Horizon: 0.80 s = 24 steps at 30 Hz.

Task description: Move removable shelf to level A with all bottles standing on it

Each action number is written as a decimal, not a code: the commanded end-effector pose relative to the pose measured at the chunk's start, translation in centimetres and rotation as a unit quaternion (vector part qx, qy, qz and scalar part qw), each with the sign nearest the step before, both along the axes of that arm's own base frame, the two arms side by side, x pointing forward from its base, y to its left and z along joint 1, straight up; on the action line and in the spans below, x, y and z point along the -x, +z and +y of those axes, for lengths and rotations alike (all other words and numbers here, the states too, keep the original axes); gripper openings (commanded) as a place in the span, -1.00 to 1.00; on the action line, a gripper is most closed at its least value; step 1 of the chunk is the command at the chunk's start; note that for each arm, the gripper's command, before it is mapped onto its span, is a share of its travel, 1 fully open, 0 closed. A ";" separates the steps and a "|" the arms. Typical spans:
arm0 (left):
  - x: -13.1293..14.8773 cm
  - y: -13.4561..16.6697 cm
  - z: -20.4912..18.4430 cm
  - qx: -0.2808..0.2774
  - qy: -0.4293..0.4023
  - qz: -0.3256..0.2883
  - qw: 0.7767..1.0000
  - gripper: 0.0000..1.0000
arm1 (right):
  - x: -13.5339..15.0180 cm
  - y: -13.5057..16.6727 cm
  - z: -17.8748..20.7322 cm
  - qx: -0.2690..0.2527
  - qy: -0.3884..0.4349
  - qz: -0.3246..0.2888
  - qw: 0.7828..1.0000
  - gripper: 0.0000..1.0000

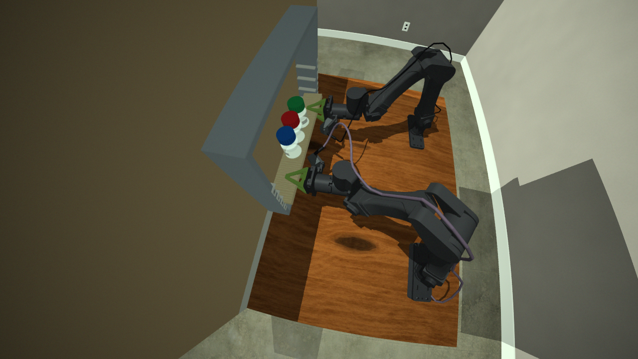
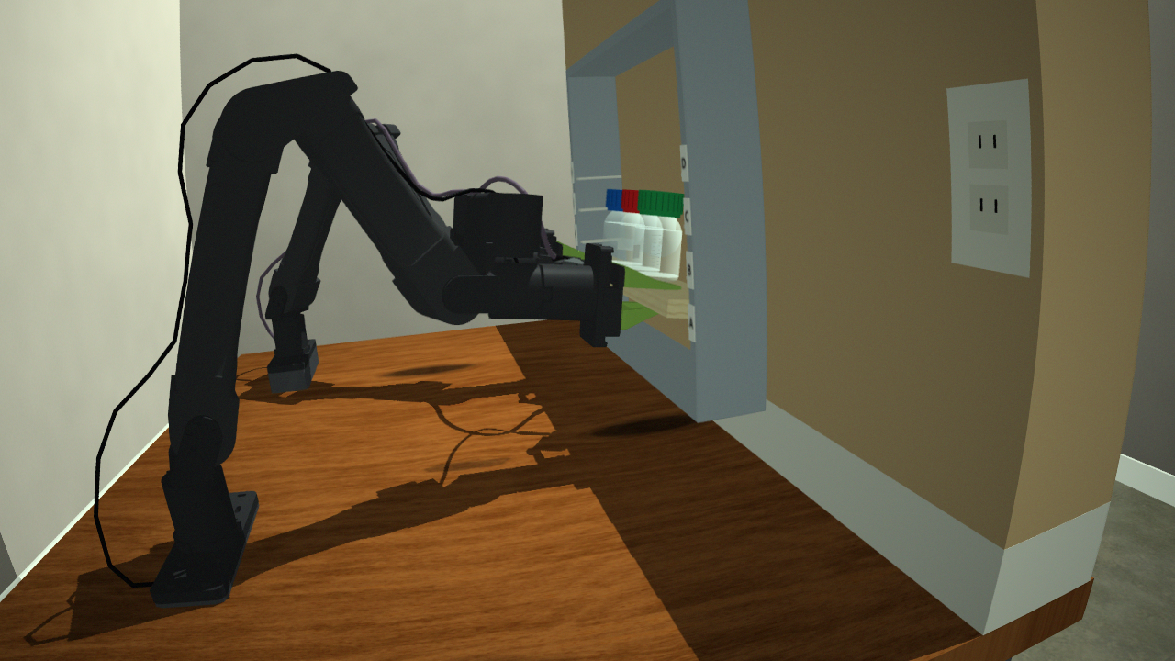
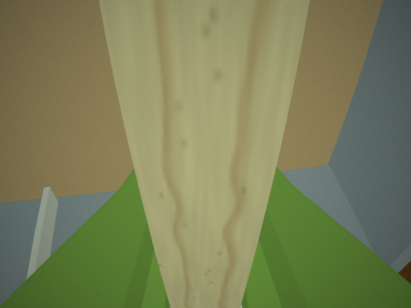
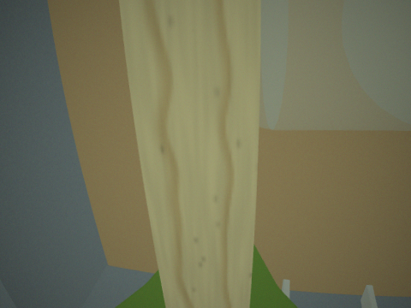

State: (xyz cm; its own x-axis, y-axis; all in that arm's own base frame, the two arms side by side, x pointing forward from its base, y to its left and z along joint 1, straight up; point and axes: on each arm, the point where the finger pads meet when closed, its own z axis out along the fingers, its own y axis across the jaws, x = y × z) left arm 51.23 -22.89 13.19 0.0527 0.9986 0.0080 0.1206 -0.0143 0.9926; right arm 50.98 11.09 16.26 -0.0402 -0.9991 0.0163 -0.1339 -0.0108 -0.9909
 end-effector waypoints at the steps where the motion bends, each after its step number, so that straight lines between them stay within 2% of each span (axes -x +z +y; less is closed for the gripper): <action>1: -1.7 4.6 0.1 0.007 0.004 -0.060 0.998 -1.00 | -1.6 5.0 -0.3 -0.005 -0.003 -0.067 0.998 -1.00; 8: -2.6 4.7 0.1 0.007 0.004 -0.060 0.998 -1.00 | -2.5 5.1 -0.3 -0.005 -0.003 -0.067 0.998 -1.00; 24: -2.6 5.0 0.1 0.007 0.004 -0.060 0.998 -1.00 | -2.5 5.4 -0.3 -0.005 -0.003 -0.067 0.998 -1.00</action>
